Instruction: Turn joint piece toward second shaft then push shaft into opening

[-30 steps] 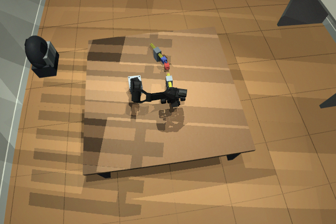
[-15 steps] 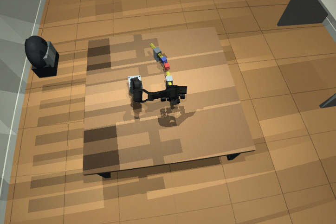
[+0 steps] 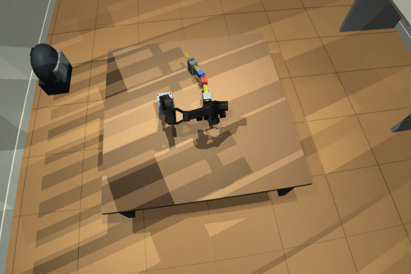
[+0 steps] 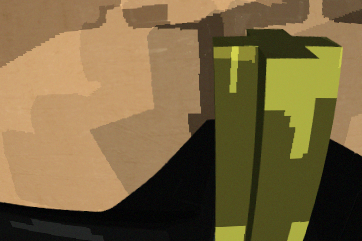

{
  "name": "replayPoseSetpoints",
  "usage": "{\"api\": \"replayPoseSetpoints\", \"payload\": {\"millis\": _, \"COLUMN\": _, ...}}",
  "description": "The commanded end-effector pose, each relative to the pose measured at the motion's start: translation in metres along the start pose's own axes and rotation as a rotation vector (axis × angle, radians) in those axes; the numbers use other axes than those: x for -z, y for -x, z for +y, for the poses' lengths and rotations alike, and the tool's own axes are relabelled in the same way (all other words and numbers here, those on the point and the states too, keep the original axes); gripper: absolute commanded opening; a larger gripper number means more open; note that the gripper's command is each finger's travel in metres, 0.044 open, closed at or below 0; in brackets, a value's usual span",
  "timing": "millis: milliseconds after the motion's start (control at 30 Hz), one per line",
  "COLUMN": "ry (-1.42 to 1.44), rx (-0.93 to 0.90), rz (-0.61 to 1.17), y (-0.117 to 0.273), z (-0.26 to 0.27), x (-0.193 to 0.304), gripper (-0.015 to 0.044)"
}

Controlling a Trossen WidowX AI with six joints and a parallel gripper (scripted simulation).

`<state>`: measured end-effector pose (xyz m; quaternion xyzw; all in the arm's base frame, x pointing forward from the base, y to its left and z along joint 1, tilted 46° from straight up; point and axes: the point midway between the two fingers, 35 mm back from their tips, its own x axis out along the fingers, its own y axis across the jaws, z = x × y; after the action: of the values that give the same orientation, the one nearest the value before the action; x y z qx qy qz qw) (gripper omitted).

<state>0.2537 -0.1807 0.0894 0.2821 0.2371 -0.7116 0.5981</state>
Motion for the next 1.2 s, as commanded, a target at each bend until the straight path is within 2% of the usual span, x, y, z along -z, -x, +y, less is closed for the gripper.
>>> {"api": "replayPoseSetpoints", "payload": {"millis": 0, "ry": 0.001, "rx": 0.001, "rz": 0.004, "y": -0.001, "z": 0.000, "x": 0.007, "gripper": 0.0000}}
{"api": "replayPoseSetpoints", "payload": {"millis": 1167, "ry": 0.000, "rx": 0.000, "rz": 0.000, "y": 0.000, "z": 0.000, "x": 0.051, "gripper": 0.0000}}
